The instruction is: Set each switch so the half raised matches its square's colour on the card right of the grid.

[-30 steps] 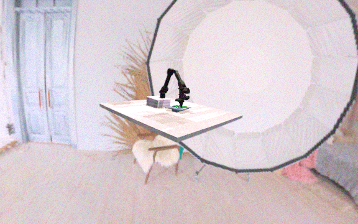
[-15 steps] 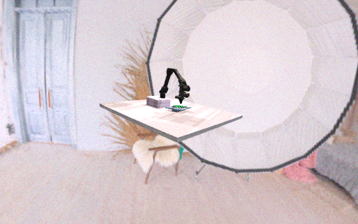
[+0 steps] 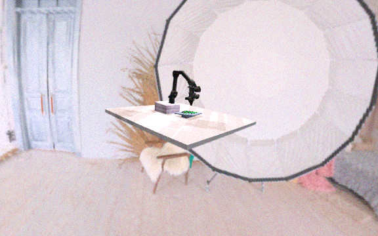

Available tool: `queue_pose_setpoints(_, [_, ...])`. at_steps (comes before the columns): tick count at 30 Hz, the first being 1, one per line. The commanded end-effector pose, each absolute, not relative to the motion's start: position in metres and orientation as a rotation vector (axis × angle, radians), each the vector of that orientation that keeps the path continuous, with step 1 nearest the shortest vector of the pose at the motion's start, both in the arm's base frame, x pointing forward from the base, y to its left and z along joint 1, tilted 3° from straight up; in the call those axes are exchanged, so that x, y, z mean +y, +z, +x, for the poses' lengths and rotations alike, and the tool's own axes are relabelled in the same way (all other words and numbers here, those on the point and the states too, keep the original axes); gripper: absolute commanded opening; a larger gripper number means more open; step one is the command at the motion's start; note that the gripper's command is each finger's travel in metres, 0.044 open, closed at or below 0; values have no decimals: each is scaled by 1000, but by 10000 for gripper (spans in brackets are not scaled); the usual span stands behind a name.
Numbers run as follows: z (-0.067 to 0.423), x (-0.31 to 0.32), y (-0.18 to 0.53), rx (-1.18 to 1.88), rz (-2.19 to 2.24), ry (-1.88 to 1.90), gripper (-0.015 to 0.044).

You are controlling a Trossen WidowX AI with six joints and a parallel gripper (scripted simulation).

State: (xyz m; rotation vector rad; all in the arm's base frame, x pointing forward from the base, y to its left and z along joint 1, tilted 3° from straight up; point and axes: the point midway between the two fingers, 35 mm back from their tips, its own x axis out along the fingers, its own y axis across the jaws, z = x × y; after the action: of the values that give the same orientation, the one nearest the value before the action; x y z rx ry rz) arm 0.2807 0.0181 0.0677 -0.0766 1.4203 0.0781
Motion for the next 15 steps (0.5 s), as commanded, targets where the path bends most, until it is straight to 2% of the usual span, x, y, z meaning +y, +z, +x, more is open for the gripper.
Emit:
queue_pose_setpoints(1, [248,37,59,1429,-76,72,0])
queue_pose_setpoints(15, [251,39,18,1403,-75,73,0])
